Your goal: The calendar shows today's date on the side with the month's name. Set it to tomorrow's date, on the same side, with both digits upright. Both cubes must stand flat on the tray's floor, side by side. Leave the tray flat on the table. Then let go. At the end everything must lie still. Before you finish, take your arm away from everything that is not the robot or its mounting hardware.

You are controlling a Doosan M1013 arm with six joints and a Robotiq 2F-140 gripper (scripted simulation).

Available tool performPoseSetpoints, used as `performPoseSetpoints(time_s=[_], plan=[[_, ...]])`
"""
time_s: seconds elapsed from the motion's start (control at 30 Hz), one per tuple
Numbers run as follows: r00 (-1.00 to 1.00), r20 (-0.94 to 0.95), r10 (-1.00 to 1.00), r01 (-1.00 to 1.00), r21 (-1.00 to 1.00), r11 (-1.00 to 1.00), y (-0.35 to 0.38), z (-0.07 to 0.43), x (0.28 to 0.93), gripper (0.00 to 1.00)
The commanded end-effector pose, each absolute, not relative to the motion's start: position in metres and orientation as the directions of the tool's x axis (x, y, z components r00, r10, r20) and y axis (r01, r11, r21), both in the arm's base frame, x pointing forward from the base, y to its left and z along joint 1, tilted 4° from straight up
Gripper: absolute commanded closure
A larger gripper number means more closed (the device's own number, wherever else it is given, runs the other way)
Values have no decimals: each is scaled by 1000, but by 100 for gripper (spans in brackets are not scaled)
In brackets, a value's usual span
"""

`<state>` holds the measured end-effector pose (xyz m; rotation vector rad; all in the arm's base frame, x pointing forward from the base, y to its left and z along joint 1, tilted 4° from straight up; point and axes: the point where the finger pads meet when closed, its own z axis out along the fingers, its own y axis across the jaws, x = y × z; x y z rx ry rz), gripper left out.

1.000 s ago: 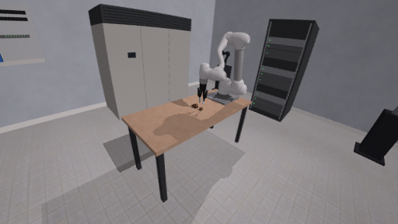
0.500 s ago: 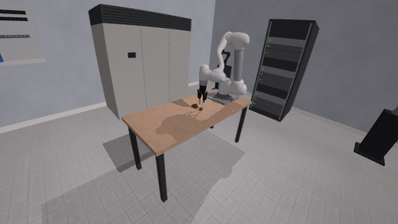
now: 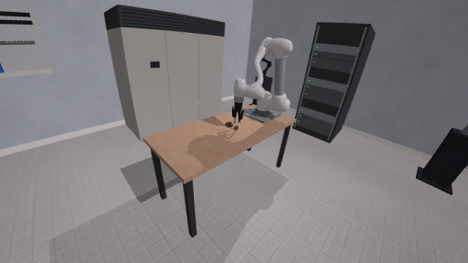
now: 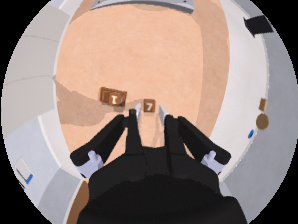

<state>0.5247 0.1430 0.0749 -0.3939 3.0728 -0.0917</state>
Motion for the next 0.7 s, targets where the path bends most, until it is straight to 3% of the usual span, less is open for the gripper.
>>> performPoseSetpoints(time_s=[0.0,0.67], plan=[[-967,-35,-253,-251,-64,966,143,72,525,71],[-967,-35,-253,-251,-64,966,142,64,525,71]])
